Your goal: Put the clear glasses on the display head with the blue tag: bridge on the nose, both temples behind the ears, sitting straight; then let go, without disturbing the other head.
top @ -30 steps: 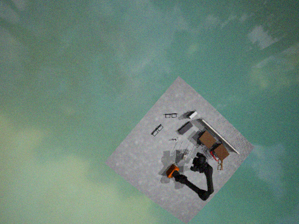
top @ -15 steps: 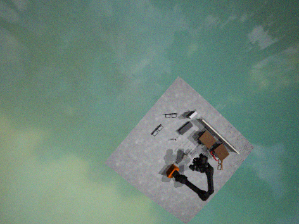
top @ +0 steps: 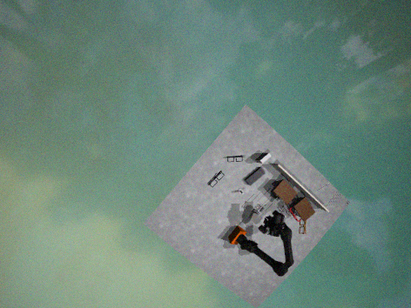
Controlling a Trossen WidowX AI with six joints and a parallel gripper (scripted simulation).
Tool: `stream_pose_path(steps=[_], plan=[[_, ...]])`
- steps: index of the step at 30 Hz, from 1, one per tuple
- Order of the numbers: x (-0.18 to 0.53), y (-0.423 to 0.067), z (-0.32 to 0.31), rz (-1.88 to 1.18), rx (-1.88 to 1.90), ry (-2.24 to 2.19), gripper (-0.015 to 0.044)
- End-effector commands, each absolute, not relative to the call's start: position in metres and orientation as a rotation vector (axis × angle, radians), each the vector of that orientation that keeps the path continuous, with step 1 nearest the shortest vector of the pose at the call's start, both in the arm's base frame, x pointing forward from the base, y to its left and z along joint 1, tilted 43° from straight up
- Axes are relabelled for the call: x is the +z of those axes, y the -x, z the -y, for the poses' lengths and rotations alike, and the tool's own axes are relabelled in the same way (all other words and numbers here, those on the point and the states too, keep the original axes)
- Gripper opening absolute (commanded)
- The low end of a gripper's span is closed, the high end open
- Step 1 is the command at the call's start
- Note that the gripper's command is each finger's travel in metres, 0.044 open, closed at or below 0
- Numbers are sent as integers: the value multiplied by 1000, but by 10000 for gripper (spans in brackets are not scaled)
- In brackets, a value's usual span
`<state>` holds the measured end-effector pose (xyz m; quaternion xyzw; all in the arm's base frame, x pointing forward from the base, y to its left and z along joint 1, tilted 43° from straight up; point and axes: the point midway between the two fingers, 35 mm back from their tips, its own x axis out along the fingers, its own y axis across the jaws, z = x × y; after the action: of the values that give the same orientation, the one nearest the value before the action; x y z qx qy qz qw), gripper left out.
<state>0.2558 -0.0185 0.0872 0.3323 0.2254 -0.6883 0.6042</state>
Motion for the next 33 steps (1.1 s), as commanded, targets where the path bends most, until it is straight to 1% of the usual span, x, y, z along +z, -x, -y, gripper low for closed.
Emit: stream_pose_path(steps=[1,33], plan=[[83,-254,22,-524,-1593,-759,0],[68,-257,41,-522,-1593,-759,0]])
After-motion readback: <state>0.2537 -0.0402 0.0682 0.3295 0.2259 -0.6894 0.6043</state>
